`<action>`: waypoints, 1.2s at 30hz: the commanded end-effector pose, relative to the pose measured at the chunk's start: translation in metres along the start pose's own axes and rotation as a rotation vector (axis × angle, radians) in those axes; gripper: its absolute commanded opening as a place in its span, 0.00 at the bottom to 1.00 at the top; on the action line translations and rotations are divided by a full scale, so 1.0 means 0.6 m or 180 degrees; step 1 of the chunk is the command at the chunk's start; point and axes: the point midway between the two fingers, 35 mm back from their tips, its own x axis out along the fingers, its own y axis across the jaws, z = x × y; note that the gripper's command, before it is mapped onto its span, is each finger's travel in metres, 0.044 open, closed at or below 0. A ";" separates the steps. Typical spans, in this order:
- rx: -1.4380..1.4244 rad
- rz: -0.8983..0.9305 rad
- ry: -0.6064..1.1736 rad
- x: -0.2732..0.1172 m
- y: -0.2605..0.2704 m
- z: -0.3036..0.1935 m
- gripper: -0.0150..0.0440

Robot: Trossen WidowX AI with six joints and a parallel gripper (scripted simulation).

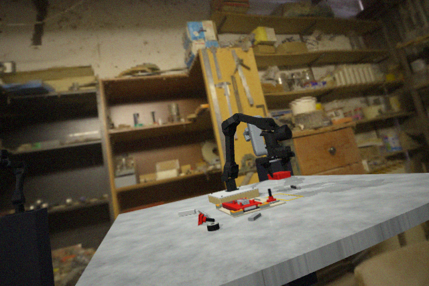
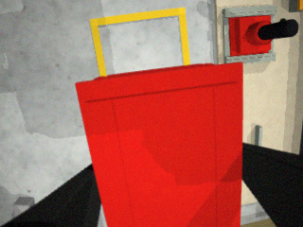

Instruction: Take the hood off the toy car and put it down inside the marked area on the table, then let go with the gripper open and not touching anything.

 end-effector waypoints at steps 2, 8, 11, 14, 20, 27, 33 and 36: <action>0.0015 -0.0012 0.0004 0.007 -0.001 0.000 0.25; 0.0015 -0.0012 0.0004 0.013 -0.001 0.000 0.25; 0.0015 -0.0012 0.0004 0.016 -0.001 0.000 0.25; 0.0015 -0.0012 0.0004 0.019 -0.001 0.000 0.25; 0.0015 -0.0012 0.0004 0.025 -0.001 0.001 0.25; 0.0015 -0.0012 0.0004 0.032 -0.001 0.001 0.25; 0.0015 -0.0012 0.0004 0.038 -0.001 0.001 0.25; 0.0015 -0.0012 0.0004 0.041 -0.001 0.001 0.25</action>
